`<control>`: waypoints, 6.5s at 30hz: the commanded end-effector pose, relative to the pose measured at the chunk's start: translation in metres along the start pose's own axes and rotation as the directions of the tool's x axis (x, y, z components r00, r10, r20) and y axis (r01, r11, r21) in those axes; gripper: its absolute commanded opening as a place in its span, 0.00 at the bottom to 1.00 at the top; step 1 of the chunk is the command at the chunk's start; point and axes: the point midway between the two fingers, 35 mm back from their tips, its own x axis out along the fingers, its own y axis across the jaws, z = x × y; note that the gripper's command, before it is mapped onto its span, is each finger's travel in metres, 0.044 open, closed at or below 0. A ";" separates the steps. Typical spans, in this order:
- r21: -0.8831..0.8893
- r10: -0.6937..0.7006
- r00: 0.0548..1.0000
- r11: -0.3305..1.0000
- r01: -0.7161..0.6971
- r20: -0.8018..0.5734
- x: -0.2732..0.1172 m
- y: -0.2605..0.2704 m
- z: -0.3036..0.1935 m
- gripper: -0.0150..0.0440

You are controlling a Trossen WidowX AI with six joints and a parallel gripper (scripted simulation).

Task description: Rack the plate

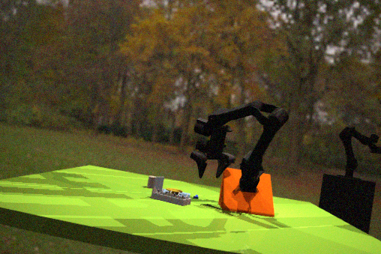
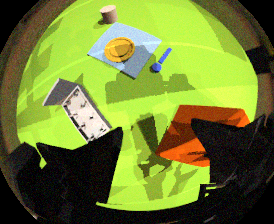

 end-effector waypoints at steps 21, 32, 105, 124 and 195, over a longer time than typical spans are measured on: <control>-0.599 0.044 0.990 0.793 -0.115 -0.132 -0.047 0.039 0.118 0.93; -0.789 0.078 0.979 0.582 -0.196 -0.187 -0.049 0.038 0.174 0.93; -0.789 0.082 0.978 0.580 -0.203 -0.191 0.121 0.052 0.143 0.85; -0.790 0.078 0.981 0.583 -0.192 -0.180 0.065 0.053 0.167 0.25; 0.446 0.087 0.983 0.895 -0.006 -0.162 -0.092 0.097 0.027 0.25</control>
